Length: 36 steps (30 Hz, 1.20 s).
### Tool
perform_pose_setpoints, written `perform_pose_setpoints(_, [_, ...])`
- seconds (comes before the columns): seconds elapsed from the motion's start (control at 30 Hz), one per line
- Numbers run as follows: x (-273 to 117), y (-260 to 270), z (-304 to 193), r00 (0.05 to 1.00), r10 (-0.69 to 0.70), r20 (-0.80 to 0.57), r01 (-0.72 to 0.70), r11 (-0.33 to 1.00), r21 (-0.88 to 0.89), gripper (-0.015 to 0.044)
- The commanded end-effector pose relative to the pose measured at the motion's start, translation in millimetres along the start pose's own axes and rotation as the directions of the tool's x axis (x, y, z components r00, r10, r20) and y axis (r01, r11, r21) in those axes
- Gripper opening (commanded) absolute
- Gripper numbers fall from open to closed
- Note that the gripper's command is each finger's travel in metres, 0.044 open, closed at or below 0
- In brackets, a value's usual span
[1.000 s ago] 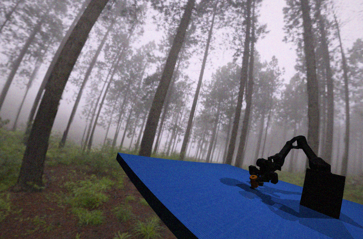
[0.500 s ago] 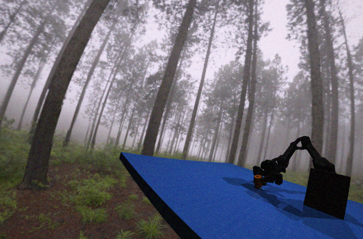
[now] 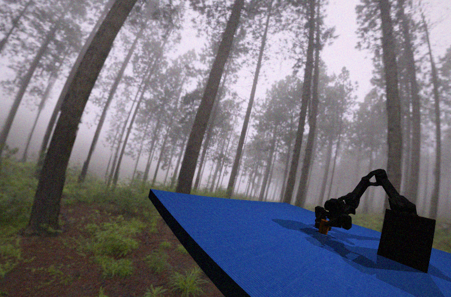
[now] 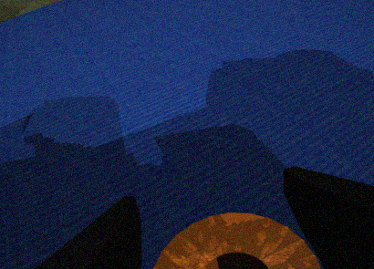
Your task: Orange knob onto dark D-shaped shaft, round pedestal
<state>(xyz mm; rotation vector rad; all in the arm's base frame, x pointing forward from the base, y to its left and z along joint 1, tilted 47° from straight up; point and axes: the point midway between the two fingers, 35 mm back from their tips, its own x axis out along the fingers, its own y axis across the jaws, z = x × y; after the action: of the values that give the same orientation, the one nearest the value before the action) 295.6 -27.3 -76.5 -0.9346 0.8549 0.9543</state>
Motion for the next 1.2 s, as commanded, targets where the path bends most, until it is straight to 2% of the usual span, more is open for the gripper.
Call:
perform_pose_setpoints(0.0, [0,0,0,1.000,0.001,0.000,-0.001,1.000,0.001,0.0260])
perform_pose_setpoints(0.57, [0,0,0,1.000,0.001,0.000,-0.001,1.000,0.001,0.0260])
perform_pose_setpoints(0.8, [0,0,0,1.000,0.001,0.000,-0.001,1.000,0.001,0.0440])
perform_pose_setpoints(1.07, [0,0,2,1.000,0.001,0.000,-0.001,1.000,0.001,0.0440])
perform_pose_setpoints(1.17, [-12,-3,31,1.000,0.001,0.000,-0.001,1.000,0.000,0.0440])
